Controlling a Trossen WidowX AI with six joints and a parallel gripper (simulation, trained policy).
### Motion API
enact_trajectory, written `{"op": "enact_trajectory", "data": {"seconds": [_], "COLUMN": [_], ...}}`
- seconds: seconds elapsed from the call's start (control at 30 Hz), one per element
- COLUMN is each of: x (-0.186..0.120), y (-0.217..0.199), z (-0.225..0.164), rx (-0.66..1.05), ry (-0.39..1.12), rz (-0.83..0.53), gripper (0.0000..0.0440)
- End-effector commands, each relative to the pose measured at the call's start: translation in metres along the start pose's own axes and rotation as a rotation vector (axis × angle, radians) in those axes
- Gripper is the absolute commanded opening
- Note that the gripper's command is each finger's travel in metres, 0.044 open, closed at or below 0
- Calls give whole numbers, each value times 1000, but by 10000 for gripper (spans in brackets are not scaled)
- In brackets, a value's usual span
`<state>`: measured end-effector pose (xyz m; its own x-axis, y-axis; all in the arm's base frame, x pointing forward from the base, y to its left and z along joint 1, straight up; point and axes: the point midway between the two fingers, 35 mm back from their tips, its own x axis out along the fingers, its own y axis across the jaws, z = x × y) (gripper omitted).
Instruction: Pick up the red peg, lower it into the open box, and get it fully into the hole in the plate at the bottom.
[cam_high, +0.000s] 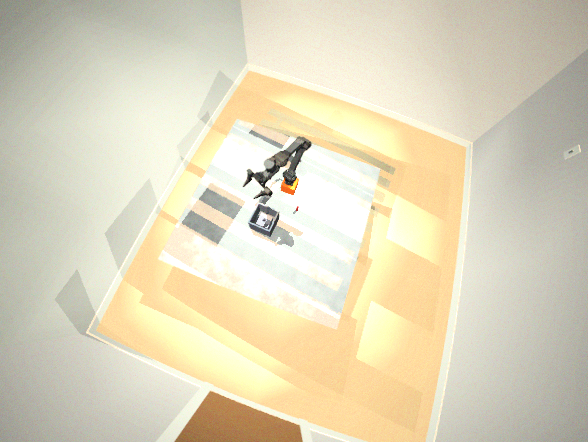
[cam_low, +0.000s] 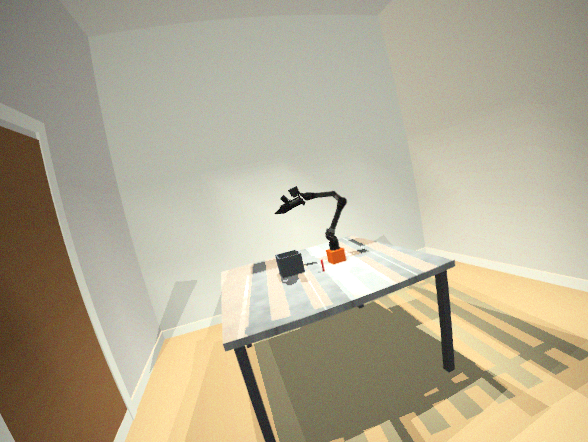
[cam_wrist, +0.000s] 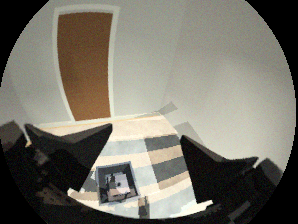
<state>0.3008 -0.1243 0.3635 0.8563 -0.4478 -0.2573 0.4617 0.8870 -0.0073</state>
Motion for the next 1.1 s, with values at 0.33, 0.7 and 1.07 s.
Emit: {"op": "enact_trajectory", "data": {"seconds": [0.33,0.7,1.07], "x": [-27,-54,-84], "y": [68,110,138], "z": [-39,-81,-130], "rx": [328,521,663], "ry": [219,463,745], "rz": [206,282,258], "gripper": [440,439,436]}}
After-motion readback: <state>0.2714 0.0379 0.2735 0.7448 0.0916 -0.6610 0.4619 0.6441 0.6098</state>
